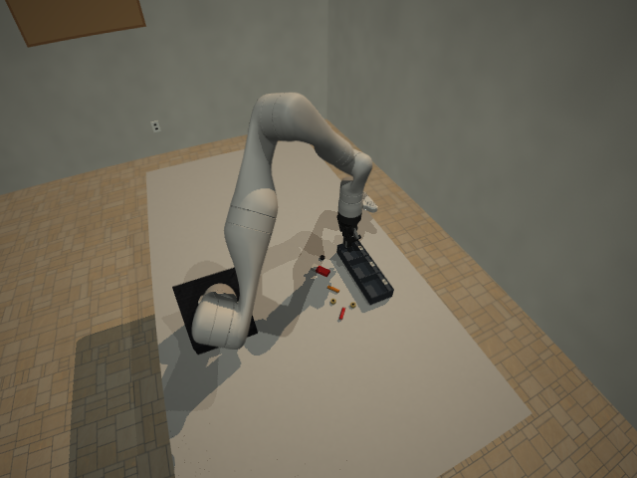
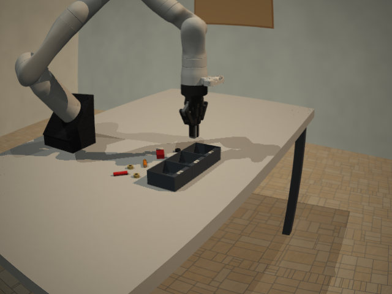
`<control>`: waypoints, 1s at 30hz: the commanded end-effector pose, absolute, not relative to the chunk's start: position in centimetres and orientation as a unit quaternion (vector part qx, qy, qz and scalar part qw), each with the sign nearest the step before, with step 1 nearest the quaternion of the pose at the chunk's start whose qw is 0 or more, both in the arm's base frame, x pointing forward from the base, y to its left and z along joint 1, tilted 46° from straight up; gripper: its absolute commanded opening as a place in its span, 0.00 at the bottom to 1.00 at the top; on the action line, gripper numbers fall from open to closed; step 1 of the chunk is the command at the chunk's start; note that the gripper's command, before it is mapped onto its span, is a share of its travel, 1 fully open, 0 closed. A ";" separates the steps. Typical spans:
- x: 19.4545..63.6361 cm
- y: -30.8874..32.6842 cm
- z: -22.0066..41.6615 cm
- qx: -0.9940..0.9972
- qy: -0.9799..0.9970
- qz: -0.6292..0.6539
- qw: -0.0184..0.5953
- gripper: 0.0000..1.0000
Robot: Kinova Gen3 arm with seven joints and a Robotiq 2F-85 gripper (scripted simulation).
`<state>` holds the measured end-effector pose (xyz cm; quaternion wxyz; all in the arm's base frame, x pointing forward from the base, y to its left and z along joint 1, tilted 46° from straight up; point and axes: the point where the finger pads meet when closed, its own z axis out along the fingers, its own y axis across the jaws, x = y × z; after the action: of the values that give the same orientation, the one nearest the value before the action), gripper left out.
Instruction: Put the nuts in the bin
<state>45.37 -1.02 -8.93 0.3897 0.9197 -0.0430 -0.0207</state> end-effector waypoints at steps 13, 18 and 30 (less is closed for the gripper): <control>45.1 -3.4 -11.2 0.919 -0.043 -0.022 0.391 0.09; 45.0 -4.4 -12.2 0.919 -0.043 -0.022 0.391 0.09; 44.9 -4.7 -12.5 0.919 -0.043 -0.022 0.391 0.09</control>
<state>44.89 -4.78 -12.49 0.3916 0.9189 -0.0431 -0.0223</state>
